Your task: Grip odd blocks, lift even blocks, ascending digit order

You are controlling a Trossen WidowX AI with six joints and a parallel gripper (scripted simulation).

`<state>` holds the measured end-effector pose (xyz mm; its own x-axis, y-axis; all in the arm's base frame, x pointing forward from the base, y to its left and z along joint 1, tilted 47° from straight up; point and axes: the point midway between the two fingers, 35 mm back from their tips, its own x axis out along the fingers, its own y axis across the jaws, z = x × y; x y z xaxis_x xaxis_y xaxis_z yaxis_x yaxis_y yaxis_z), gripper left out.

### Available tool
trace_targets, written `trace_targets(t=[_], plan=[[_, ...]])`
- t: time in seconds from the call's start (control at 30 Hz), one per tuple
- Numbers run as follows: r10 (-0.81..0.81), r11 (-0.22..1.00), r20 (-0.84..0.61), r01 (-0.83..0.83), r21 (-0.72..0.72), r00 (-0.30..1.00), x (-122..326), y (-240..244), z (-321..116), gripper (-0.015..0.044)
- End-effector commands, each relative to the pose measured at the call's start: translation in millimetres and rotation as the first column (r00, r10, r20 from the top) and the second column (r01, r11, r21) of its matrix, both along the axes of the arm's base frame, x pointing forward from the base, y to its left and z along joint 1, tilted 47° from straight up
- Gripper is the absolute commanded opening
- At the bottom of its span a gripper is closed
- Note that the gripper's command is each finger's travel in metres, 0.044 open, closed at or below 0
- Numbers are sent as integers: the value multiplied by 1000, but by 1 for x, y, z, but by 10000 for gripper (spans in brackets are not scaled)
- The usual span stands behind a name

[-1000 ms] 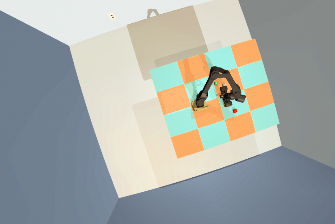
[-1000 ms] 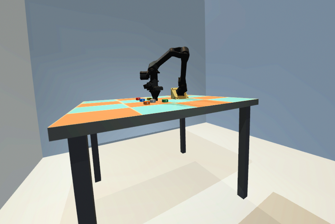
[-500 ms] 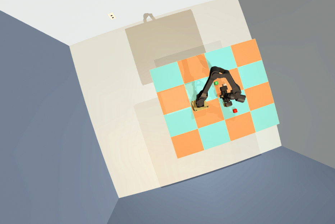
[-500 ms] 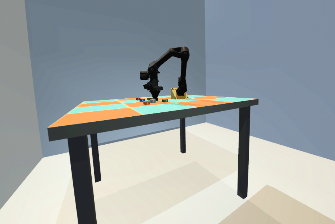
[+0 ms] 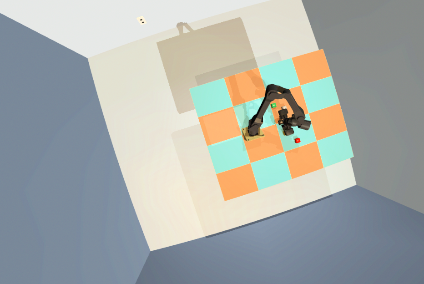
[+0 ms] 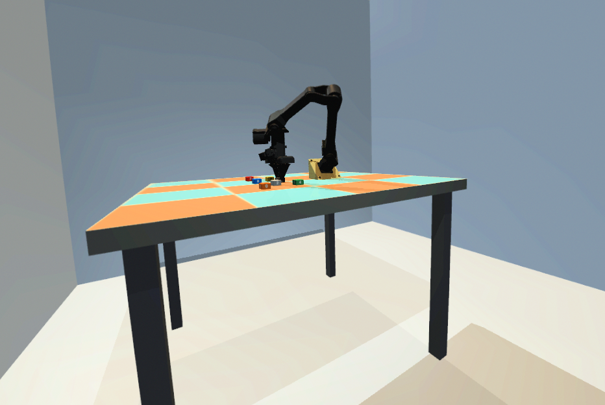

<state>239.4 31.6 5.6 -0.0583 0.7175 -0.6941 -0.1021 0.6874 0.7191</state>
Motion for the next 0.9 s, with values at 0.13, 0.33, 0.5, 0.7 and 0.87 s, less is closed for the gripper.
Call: trace_targets(t=[0.13, 0.33, 0.5, 0.7, 0.87], plan=[[-3, 1000, 0, 3, 2, 1000, 0, 0, 0, 400], [-3, 1000, 0, 3, 0, 1000, 2, -18, 16, 400], [-3, 1000, -1, 3, 0, 1000, 3, -26, 25, 400], [-45, 999, -3, 45, -12, 999, 18, -4, 92, 400], [-85, 996, -6, 85, -6, 996, 11, 25, 164, 400]])
